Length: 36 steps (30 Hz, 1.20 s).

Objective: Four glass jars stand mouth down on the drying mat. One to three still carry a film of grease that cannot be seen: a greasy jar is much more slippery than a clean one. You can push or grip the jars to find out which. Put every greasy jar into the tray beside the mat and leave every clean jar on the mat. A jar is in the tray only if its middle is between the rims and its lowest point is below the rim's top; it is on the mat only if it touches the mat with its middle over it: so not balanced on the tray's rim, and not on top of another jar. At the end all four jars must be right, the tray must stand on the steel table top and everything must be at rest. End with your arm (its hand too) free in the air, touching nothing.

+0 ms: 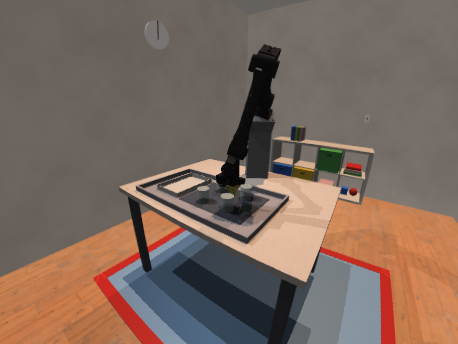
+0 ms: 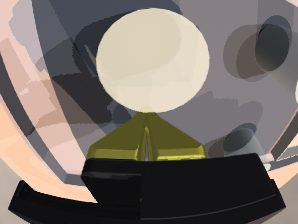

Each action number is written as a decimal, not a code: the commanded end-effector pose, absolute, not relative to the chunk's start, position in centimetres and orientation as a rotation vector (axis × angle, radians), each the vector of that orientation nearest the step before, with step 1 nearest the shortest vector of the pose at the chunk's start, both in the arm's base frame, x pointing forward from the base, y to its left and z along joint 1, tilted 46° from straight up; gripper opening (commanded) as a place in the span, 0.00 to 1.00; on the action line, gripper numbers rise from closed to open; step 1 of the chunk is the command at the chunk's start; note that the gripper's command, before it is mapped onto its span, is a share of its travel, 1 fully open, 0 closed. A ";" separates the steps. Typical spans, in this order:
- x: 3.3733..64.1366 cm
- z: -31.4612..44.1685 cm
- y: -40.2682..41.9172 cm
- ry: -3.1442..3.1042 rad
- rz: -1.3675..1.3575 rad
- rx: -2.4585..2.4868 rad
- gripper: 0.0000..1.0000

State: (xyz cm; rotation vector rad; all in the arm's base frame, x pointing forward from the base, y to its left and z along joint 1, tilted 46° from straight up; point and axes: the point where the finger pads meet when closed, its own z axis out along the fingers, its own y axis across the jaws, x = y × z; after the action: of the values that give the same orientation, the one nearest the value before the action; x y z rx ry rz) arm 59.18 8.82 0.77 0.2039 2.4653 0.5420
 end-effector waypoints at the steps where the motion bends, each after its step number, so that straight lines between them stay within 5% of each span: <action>1: 61.8 3.4 7.6 2.397 0.528 0.198 0.00; 36: 62.1 3.6 7.5 2.397 0.528 0.198 0.00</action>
State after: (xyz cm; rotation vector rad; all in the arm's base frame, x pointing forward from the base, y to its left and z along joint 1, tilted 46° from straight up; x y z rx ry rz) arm 59.18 8.80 0.79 0.2042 2.4728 0.5440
